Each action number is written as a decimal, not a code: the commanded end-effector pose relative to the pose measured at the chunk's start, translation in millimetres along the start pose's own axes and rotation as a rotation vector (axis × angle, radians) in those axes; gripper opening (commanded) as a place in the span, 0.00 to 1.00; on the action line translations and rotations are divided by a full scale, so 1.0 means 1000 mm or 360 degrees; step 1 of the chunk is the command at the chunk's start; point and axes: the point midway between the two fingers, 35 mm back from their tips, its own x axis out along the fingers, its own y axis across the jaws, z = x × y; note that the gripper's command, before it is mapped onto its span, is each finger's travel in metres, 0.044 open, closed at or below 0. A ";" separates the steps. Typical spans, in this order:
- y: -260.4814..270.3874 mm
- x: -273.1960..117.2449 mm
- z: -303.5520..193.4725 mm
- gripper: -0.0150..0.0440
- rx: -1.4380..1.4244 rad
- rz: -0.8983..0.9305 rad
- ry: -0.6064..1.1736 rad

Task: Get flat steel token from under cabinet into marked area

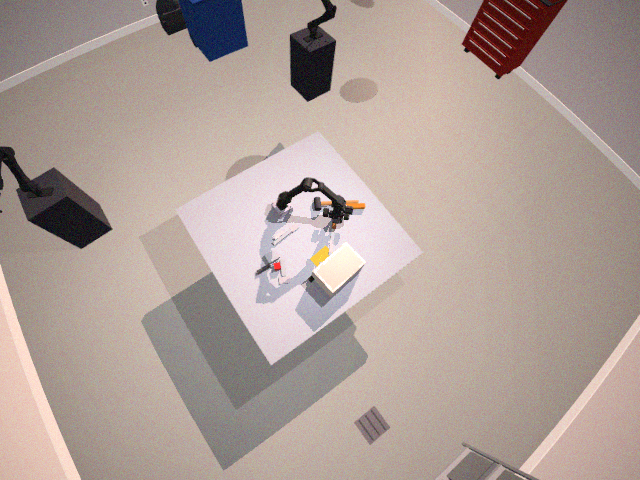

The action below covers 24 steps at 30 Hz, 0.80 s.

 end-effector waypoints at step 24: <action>0.000 0.003 0.000 0.71 -0.0003 0.0000 -0.0008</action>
